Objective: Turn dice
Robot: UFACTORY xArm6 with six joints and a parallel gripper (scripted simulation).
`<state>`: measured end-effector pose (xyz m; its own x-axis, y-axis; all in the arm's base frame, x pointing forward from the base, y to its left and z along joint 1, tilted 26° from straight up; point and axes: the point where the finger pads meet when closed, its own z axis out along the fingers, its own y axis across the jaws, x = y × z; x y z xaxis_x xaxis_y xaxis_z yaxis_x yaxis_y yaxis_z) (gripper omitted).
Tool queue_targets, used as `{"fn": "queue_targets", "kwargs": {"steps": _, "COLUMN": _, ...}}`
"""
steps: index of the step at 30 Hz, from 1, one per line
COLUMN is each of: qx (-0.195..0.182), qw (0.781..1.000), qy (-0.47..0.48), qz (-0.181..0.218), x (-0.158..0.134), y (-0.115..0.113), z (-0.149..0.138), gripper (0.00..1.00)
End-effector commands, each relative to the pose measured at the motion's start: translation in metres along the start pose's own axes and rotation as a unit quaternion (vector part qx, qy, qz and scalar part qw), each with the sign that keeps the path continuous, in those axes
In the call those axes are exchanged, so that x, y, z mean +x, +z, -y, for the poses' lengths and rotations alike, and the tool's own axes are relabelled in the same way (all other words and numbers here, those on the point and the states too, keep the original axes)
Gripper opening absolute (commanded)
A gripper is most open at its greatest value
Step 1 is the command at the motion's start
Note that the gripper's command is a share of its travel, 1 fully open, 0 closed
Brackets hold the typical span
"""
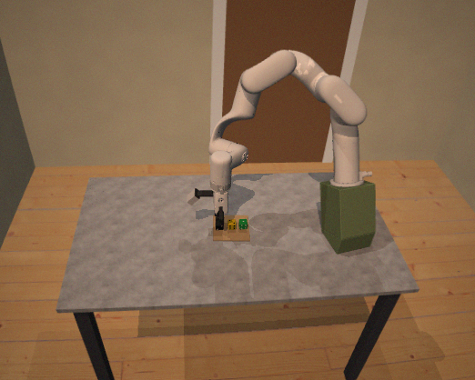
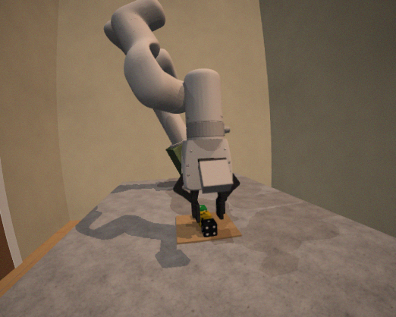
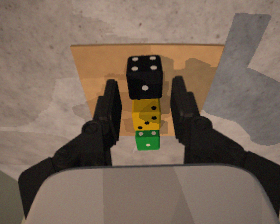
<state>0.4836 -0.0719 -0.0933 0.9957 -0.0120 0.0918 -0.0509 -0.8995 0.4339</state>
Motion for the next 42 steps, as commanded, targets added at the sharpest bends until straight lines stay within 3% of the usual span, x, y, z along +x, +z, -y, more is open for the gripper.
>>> {"fn": "queue_targets", "kwargs": {"steps": 1, "qx": 0.0, "qw": 1.0, "qy": 0.0, "qz": 0.0, "x": 0.0, "y": -0.017, "z": 0.0, "gripper": 0.47}}
{"fn": "queue_targets", "kwargs": {"steps": 9, "qx": 0.0, "qw": 1.0, "qy": 0.0, "qz": 0.0, "x": 0.0, "y": -0.052, "z": 0.0, "gripper": 0.47}}
{"fn": "queue_targets", "kwargs": {"steps": 17, "qx": 0.0, "qw": 1.0, "qy": 0.0, "qz": 0.0, "x": 0.0, "y": -0.057, "z": 0.0, "gripper": 0.47}}
{"fn": "queue_targets", "kwargs": {"steps": 18, "qx": 0.0, "qw": 1.0, "qy": 0.0, "qz": 0.0, "x": 0.0, "y": -0.057, "z": 0.0, "gripper": 1.0}}
{"fn": "queue_targets", "kwargs": {"steps": 42, "qx": 0.0, "qw": 1.0, "qy": 0.0, "qz": 0.0, "x": 0.0, "y": -0.06, "z": 0.0, "gripper": 1.0}}
